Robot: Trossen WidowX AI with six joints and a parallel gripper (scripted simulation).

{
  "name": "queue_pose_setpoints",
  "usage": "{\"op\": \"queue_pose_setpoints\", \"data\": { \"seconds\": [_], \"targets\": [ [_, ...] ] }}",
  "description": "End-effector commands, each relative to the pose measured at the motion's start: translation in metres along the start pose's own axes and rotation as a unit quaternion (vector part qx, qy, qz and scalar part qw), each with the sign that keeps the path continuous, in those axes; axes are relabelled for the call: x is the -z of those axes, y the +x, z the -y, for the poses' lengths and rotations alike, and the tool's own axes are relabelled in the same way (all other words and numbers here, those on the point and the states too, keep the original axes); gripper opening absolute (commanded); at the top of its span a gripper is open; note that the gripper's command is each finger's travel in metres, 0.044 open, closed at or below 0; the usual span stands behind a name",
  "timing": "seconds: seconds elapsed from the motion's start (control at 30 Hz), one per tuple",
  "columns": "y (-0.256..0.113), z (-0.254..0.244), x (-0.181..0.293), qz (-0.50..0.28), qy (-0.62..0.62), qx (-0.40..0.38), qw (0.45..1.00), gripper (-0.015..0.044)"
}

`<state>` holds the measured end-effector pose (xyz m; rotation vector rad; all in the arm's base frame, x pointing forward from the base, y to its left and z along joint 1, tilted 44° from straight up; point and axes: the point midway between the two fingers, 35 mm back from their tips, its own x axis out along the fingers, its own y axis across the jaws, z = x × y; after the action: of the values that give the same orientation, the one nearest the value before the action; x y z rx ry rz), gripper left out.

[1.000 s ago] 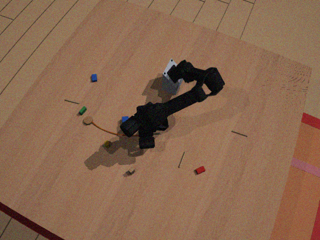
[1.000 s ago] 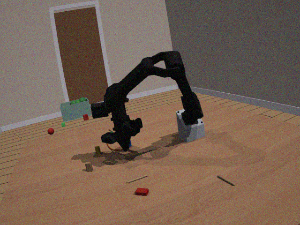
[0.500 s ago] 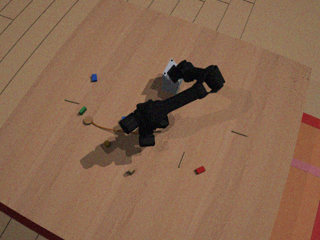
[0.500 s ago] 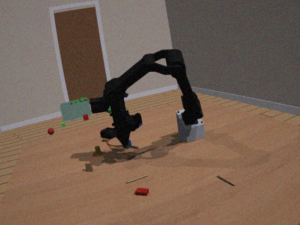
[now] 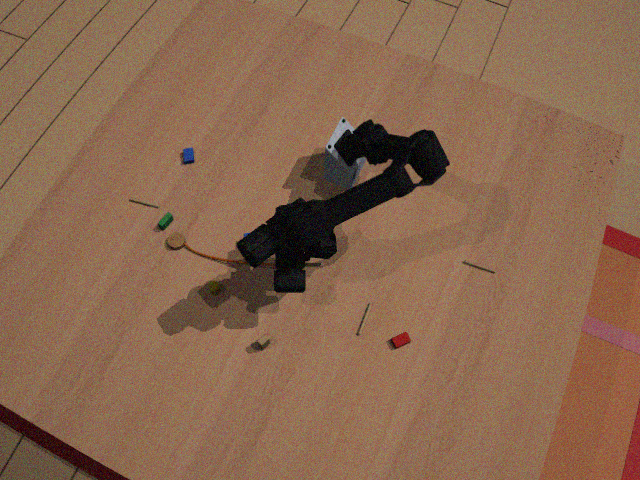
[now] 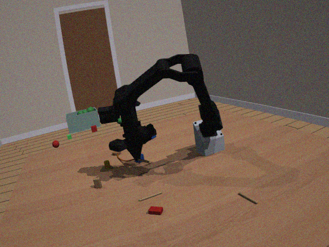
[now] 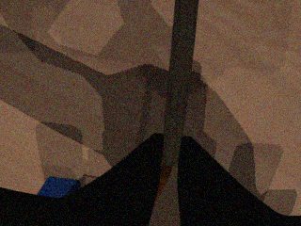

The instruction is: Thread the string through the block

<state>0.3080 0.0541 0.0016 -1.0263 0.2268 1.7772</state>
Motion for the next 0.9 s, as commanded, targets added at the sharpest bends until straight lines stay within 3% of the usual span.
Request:
{"op": "queue_pose_setpoints", "data": {
  "seconds": [0.0, 0.43, 0.87],
  "targets": [
    [-0.001, 0.003, 0.004, -0.002, 0.055, 0.001, 0.998, 0.0000],
    [-0.003, 0.010, 0.016, -0.002, 0.283, 0.002, 0.959, 0.0000],
    [-0.005, 0.016, 0.028, -0.001, 0.496, 0.003, 0.868, 0.0000]
  ]
}}
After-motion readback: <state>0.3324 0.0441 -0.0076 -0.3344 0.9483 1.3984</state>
